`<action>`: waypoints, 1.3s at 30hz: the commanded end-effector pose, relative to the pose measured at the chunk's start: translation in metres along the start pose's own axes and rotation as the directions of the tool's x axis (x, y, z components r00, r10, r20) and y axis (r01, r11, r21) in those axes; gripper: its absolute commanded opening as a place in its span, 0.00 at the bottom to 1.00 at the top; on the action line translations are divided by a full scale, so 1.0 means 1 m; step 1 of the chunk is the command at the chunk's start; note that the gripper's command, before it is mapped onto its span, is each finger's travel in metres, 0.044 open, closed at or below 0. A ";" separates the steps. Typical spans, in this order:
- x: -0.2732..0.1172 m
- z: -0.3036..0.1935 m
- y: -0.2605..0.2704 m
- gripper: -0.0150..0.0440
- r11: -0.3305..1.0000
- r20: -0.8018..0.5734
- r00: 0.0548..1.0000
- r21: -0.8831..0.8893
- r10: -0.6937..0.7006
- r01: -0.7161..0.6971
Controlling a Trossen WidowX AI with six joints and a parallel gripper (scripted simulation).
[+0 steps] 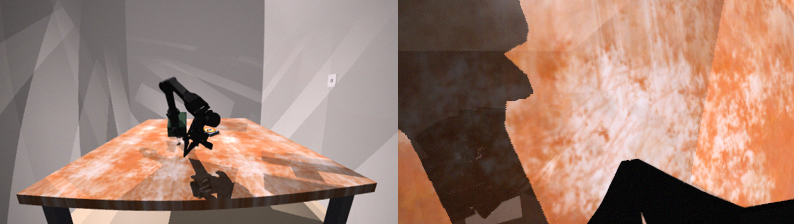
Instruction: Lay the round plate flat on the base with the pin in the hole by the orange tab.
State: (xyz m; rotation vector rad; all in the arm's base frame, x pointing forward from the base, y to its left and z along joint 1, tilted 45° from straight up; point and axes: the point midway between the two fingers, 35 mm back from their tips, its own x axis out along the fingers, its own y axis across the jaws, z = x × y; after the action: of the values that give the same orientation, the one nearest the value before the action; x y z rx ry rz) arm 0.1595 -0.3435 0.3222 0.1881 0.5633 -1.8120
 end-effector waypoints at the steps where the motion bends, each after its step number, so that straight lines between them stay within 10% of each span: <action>1: -0.035 -0.033 0.058 0.25 0.977 -0.021 0.986 -0.132 0.163 -0.164; 16: -0.144 -0.206 0.163 0.25 0.618 -0.192 0.891 -0.660 0.411 -0.427; 30: -0.216 -0.388 0.135 0.25 0.044 -0.276 0.858 -0.944 0.433 -0.327; 39: -0.214 -0.400 0.127 0.25 0.005 -0.275 0.859 -0.952 0.432 -0.307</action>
State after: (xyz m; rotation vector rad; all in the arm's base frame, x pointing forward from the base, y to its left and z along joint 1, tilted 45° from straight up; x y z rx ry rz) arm 0.2875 -0.0008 0.0291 -0.6625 1.4098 -0.5527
